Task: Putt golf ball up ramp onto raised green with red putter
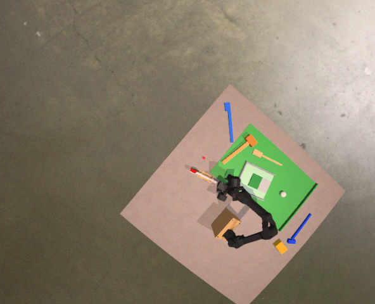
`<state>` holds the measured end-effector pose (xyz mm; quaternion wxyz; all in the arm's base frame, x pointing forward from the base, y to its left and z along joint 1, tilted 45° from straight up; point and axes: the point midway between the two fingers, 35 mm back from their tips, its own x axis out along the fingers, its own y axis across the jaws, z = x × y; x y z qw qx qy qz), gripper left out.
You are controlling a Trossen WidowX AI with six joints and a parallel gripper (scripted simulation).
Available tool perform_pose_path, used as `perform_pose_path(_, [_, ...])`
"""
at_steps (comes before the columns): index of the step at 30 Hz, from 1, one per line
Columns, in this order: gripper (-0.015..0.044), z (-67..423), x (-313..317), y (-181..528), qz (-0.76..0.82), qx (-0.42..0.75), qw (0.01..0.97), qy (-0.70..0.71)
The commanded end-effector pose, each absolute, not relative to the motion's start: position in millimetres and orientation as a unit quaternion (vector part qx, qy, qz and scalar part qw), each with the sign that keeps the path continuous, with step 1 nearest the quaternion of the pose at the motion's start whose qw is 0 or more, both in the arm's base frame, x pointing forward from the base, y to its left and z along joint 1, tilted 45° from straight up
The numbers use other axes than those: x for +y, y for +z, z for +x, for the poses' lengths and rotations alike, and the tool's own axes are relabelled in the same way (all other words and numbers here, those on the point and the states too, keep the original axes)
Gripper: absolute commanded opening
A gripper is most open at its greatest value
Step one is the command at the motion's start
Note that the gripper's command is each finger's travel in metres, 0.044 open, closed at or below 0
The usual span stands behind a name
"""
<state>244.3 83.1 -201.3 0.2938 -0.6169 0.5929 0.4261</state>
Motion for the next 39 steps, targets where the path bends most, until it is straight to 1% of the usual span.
perform_pose_path(1, [0.044, 242, 78, -205, -0.618, 0.595, 0.289, 0.425])
perform_pose_path(3, [0.044, 242, 78, -205, -0.618, 0.595, 0.289, 0.425])
perform_pose_path(19, [0.002, 243, 81, -203, -0.616, 0.594, 0.293, 0.426])
perform_pose_path(22, [0.0, 243, 81, -203, -0.616, 0.594, 0.293, 0.426])
perform_pose_path(27, [0.0, 245, 87, -197, -0.616, 0.593, 0.293, 0.427])
perform_pose_path(39, [0.0, 246, 152, -132, -0.615, 0.593, 0.294, 0.428])
